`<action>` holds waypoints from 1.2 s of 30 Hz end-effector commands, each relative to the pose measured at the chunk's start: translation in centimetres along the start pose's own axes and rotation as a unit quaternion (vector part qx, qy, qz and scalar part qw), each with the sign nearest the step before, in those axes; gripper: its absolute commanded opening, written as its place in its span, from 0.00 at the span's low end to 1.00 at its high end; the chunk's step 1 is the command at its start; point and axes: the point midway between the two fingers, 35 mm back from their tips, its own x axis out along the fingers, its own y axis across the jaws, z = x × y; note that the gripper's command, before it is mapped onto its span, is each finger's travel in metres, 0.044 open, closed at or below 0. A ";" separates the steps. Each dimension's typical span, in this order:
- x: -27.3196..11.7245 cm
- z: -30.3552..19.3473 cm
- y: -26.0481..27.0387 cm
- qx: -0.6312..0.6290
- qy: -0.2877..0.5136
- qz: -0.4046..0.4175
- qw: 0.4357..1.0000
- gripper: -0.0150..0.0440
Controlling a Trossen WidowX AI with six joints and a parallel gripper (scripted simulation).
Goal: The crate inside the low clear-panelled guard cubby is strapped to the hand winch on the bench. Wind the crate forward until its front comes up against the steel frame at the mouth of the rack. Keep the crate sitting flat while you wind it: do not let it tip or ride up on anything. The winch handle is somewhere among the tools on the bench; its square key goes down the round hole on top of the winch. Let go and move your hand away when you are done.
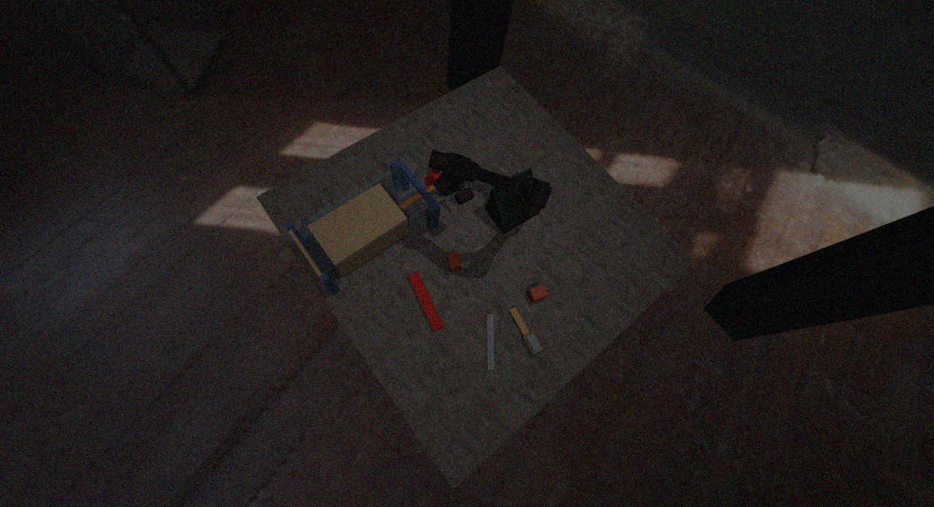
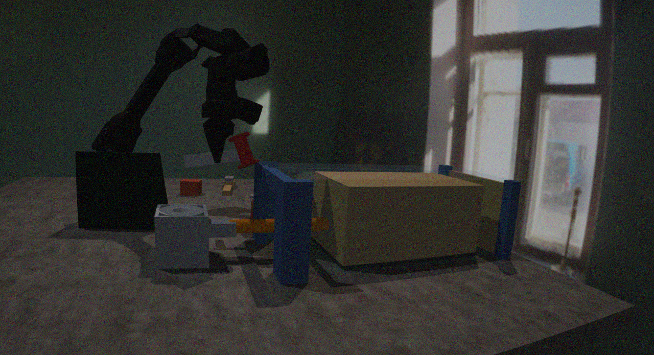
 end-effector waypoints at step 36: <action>-0.2 0.1 0.1 0.002 -0.005 -0.323 0.946 0.25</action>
